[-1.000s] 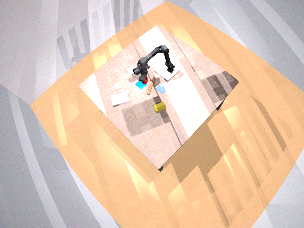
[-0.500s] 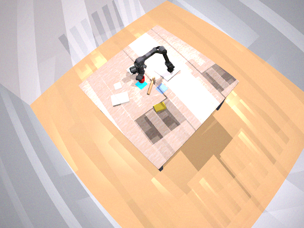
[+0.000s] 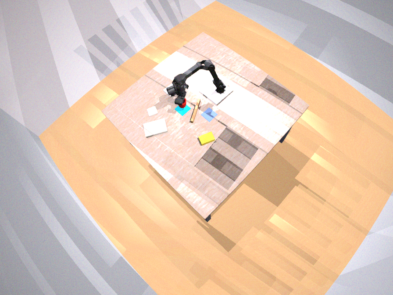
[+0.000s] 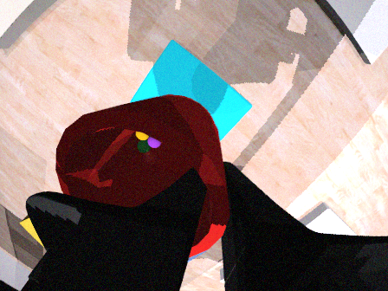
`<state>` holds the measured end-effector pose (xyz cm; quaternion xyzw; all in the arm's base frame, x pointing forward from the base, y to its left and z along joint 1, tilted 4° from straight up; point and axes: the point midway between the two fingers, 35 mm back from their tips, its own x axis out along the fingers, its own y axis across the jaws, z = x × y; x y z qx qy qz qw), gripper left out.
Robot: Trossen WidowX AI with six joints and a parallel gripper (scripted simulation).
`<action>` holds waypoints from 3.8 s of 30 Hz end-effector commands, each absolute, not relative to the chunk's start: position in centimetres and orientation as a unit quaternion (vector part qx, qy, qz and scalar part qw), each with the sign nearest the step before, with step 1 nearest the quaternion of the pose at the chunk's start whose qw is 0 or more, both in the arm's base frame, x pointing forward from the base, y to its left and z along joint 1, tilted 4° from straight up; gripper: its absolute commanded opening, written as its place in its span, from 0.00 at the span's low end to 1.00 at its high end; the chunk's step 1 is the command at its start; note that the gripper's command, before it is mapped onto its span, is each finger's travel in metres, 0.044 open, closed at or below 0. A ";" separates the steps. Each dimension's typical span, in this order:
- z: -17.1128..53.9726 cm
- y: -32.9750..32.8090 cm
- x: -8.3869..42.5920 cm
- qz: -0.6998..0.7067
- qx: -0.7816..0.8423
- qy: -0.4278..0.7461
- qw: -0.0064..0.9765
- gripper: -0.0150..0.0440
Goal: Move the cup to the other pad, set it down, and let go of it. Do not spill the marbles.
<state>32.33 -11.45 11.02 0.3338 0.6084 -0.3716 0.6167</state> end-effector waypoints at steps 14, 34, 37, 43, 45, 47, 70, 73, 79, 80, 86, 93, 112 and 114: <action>8.8 -11.7 32.4 -0.371 0.332 0.608 0.618 0.25; 6.1 -12.0 32.3 -0.371 0.332 0.608 0.618 0.25; 6.4 -11.9 32.3 -0.372 0.334 0.608 0.617 0.25; 6.4 -11.9 32.3 -0.372 0.334 0.608 0.617 0.25; 6.4 -11.9 32.3 -0.372 0.334 0.608 0.617 0.25; 6.4 -11.9 32.3 -0.372 0.334 0.608 0.617 0.25; 7.9 -11.9 32.4 -0.372 0.333 0.608 0.617 0.47; 8.3 -11.8 32.5 -0.371 0.333 0.608 0.617 0.47; 9.0 -11.8 32.5 -0.371 0.333 0.608 0.617 0.47; 9.2 -11.8 32.5 -0.371 0.333 0.608 0.618 0.47; 9.9 -11.7 32.5 -0.371 0.332 0.608 0.618 0.47; 10.8 -11.7 32.5 -0.371 0.332 0.608 0.618 0.47; 11.5 -11.5 32.5 -0.369 0.331 0.611 0.617 1.00; 12.0 -11.5 32.6 -0.369 0.331 0.611 0.617 1.00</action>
